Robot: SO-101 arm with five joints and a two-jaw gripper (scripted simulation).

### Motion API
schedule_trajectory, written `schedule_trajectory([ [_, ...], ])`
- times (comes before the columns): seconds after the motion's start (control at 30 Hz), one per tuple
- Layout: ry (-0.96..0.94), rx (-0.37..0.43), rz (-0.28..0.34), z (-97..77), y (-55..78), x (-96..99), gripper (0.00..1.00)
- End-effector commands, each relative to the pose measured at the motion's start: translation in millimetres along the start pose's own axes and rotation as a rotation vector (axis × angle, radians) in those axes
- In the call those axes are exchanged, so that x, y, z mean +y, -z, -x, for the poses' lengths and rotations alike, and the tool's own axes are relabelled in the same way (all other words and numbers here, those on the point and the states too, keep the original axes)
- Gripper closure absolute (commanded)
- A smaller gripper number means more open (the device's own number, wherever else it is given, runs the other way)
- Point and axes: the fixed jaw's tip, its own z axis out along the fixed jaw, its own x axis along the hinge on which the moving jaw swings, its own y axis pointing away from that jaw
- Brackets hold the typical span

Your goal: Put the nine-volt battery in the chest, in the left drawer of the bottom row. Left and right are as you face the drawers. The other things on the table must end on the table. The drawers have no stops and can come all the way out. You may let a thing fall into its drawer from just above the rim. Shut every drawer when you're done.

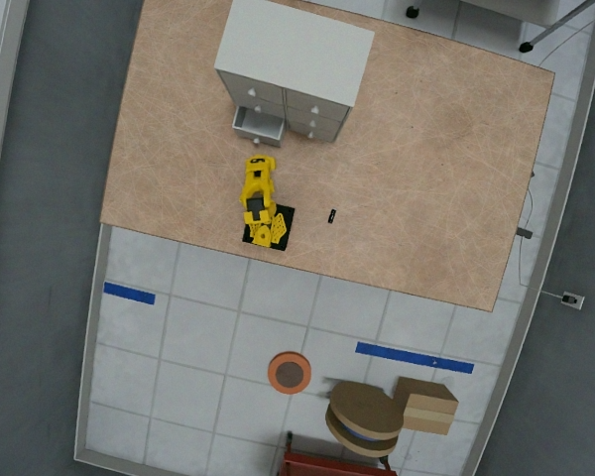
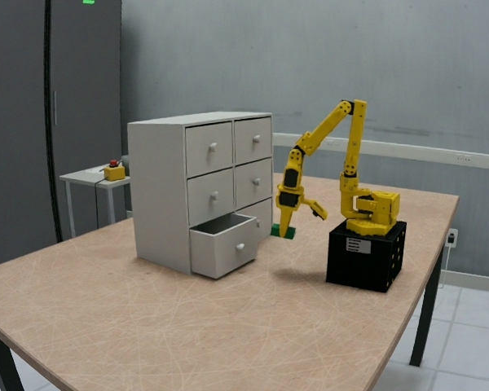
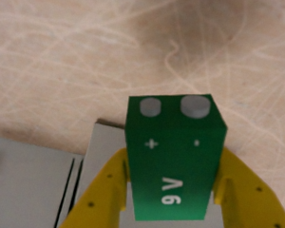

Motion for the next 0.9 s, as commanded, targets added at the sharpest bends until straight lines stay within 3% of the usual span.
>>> schedule_trajectory([
  [0.0, 0.004, 0.057, 0.001, -1.8, 8.1, 1.0, 1.00],
  [0.13, 0.004, 0.100, 0.003, -2.4, 14.0, 1.0, 1.00],
  [0.3, 0.004, 0.100, 0.003, -2.4, 14.0, 1.0, 1.00],
  [0.7, 0.002, 0.231, 0.006, -5.6, 33.4, 1.2, 1.00],
  [0.87, 0.002, 0.231, 0.006, -5.6, 33.4, 1.2, 1.00],
])
